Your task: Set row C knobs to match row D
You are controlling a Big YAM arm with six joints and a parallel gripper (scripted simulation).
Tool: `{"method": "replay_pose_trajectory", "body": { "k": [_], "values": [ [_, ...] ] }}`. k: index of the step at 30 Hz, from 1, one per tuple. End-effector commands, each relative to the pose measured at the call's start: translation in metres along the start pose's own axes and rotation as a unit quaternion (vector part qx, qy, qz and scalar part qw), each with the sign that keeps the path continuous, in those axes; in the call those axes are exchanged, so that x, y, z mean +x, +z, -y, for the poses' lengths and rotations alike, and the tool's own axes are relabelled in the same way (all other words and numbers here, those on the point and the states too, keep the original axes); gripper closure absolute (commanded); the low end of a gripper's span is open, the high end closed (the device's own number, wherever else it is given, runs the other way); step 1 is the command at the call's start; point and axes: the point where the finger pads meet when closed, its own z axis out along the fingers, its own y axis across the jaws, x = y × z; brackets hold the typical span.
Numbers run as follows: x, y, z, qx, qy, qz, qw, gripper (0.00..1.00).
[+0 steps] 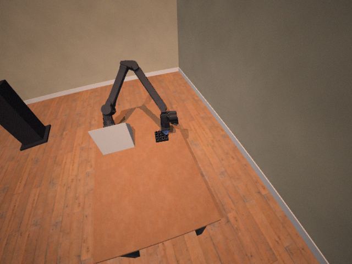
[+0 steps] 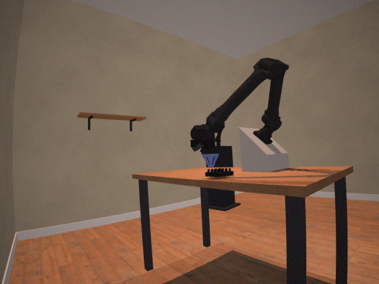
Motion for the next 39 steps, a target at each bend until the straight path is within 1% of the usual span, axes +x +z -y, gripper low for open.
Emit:
{"method": "replay_pose_trajectory", "body": {
  "k": [1, 20, 27, 29, 39],
  "values": [
    [0.001, 0.005, 0.001, -0.002, 0.006, -0.001, 1.000, 0.80],
    [0.004, 0.005, 0.003, -0.002, 0.007, -0.001, 1.000, 0.80],
    [0.001, -0.005, -0.002, -0.002, 0.000, 0.011, 1.000, 0.80],
    [-0.003, -0.007, -0.003, -0.002, -0.003, 0.014, 1.000, 0.80],
    [-0.002, -0.007, -0.003, -0.002, -0.001, 0.012, 1.000, 0.80]
  ]
}}
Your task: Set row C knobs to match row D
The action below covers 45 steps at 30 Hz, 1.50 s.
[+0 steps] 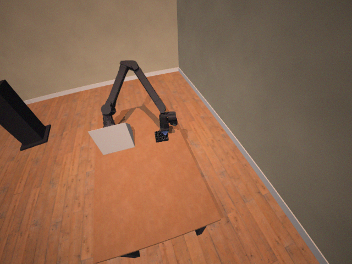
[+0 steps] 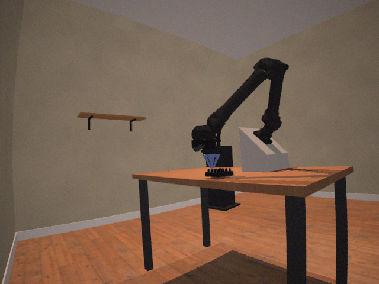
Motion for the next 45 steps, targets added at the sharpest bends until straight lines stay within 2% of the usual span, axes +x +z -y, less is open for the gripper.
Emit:
{"method": "replay_pose_trajectory", "body": {
  "k": [1, 45],
  "values": [
    [-0.010, -0.009, -0.005, -0.002, -0.003, 0.015, 1.000, 0.80],
    [-0.017, -0.009, -0.012, -0.001, -0.008, 0.013, 1.000, 0.80]
  ]
}}
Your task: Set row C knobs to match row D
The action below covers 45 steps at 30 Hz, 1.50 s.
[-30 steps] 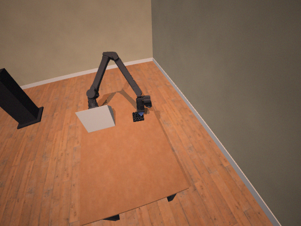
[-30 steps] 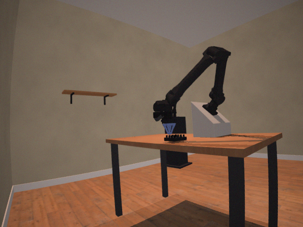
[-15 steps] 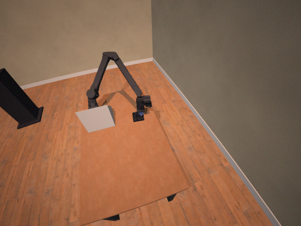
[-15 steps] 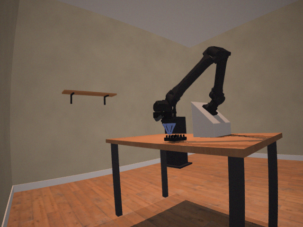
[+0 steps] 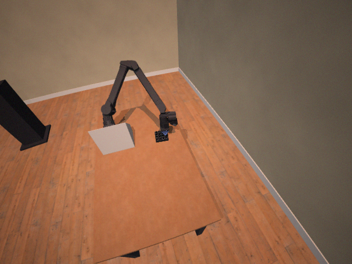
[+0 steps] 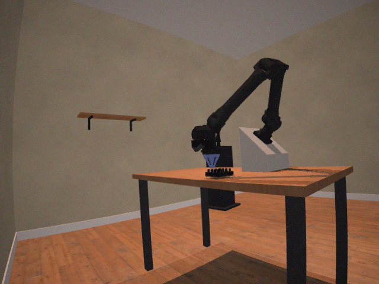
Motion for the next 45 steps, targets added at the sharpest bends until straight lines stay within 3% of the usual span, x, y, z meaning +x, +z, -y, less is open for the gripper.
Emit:
{"method": "replay_pose_trajectory", "body": {
  "k": [1, 45],
  "values": [
    [-0.0160, -0.0090, -0.0117, -0.001, -0.008, 0.013, 1.000, 0.80],
    [-0.0210, -0.0107, -0.0147, -0.001, -0.012, 0.016, 1.000, 0.80]
  ]
}}
